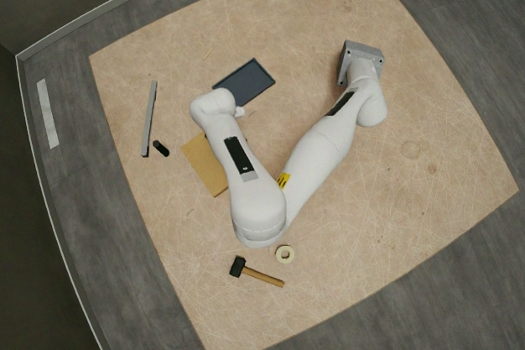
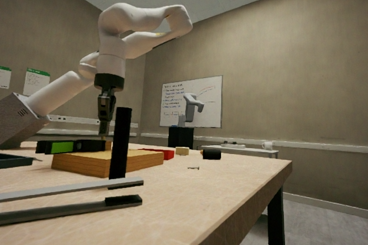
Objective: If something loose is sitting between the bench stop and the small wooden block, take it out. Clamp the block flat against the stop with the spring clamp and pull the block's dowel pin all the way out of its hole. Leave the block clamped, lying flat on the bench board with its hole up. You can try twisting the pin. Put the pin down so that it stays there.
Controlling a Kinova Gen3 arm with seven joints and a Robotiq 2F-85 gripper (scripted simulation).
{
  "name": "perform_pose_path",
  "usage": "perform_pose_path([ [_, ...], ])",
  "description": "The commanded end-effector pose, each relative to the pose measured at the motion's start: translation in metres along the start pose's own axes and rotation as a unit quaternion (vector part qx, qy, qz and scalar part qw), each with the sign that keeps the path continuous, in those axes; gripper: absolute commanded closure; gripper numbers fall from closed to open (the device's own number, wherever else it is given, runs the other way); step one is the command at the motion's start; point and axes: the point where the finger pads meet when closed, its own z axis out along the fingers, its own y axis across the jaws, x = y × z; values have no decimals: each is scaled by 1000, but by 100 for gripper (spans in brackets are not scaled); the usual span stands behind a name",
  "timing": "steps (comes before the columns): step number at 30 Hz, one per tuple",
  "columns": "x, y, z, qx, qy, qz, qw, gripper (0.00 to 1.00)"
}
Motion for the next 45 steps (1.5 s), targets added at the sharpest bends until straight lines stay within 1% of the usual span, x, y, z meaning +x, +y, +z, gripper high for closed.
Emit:
perform_pose_path([
  [1, 0, -1, -1, 1, 0, -10, 1000, 90],
  [22, 0, -1, -1, 1, -1, 68, 998, 90],
  [45, 0, -1, -2, 1, -1, 165, 986, 90],
])
